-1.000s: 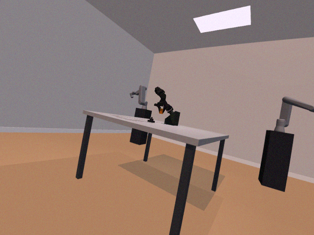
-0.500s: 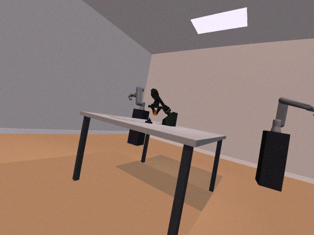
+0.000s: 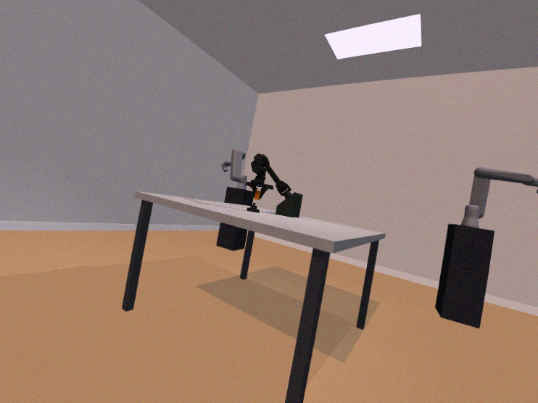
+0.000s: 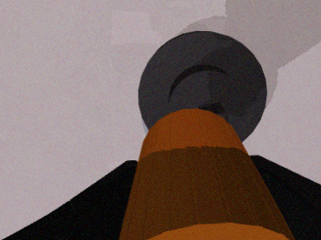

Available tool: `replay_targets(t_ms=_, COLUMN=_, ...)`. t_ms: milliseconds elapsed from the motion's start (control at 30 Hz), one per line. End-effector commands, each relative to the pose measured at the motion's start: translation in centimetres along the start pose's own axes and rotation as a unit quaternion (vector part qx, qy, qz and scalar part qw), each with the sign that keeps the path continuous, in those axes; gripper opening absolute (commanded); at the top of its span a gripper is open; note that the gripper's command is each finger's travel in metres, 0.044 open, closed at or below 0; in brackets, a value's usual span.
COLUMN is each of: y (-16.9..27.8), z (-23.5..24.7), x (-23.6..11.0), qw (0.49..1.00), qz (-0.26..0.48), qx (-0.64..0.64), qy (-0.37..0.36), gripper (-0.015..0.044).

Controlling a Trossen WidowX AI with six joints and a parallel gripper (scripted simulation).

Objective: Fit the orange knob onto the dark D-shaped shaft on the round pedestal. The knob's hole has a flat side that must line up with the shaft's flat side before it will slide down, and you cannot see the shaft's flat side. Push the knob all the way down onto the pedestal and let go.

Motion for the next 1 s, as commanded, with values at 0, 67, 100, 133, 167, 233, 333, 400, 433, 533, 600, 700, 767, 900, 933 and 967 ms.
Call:
replay_targets(t_ms=0, y=-0.2, z=-1.1, x=0.0, qw=1.000, qz=-0.006, qx=0.003, qy=0.005, gripper=0.0000)
replay_targets(t_ms=67, y=-0.2, z=-1.1, x=0.1, qw=1.000, qz=-0.006, qx=0.003, qy=0.005, gripper=0.0000)
replay_targets(t_ms=100, y=-0.2, z=-1.1, x=0.2, qw=1.000, qz=-0.006, qx=0.003, qy=0.005, gripper=0.0000)
replay_targets(t_ms=133, y=-0.2, z=-1.1, x=0.3, qw=1.000, qz=-0.006, qx=0.003, qy=0.005, gripper=0.0000)
replay_targets(t_ms=167, y=-0.2, z=-1.1, x=0.6, qw=1.000, qz=-0.006, qx=0.003, qy=0.005, gripper=0.0000)
replay_targets(t_ms=233, y=-0.2, z=-1.2, x=1.1, qw=1.000, qz=-0.006, qx=0.003, qy=0.005, gripper=0.0000)
replay_targets(t_ms=333, y=-0.2, z=-1.2, x=2.1, qw=1.000, qz=-0.006, qx=0.003, qy=0.005, gripper=0.0000)
replay_targets(t_ms=400, y=-0.2, z=-1.2, x=2.6, qw=1.000, qz=-0.006, qx=0.003, qy=0.005, gripper=0.0000)
replay_targets(t_ms=433, y=-0.2, z=-1.2, x=2.6, qw=1.000, qz=-0.006, qx=0.003, qy=0.005, gripper=0.0000)
replay_targets(t_ms=533, y=-0.2, z=-1.2, x=2.3, qw=1.000, qz=-0.006, qx=0.006, qy=0.005, gripper=0.0000)
replay_targets(t_ms=600, y=-0.3, z=-1.2, x=2.2, qw=1.000, qz=-0.006, qx=0.007, qy=0.005, gripper=0.0000)
replay_targets(t_ms=700, y=-0.4, z=-1.2, x=2.1, qw=1.000, qz=-0.006, qx=0.007, qy=0.005, gripper=0.0000)
replay_targets(t_ms=767, y=-0.4, z=-1.2, x=2.1, qw=1.000, qz=-0.006, qx=0.007, qy=0.005, gripper=0.0000)
replay_targets(t_ms=900, y=-0.5, z=-1.3, x=2.1, qw=1.000, qz=-0.006, qx=0.007, qy=0.005, gripper=0.0000)
replay_targets(t_ms=933, y=-0.5, z=-1.3, x=2.3, qw=1.000, qz=-0.006, qx=0.007, qy=0.005, gripper=0.0000)
replay_targets(t_ms=967, y=-0.5, z=-1.3, x=2.4, qw=1.000, qz=-0.006, qx=0.007, qy=0.005, gripper=0.0000)
Point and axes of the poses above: the point midway between the two fingers, 35 mm back from their tips, its own x axis out along the fingers, its own z axis across the jaws, y = z × x, the point moved 7 cm from there along -x, back along the fingers, and after that the axes turned 6 degrees about -x, right-handed, at the moved point
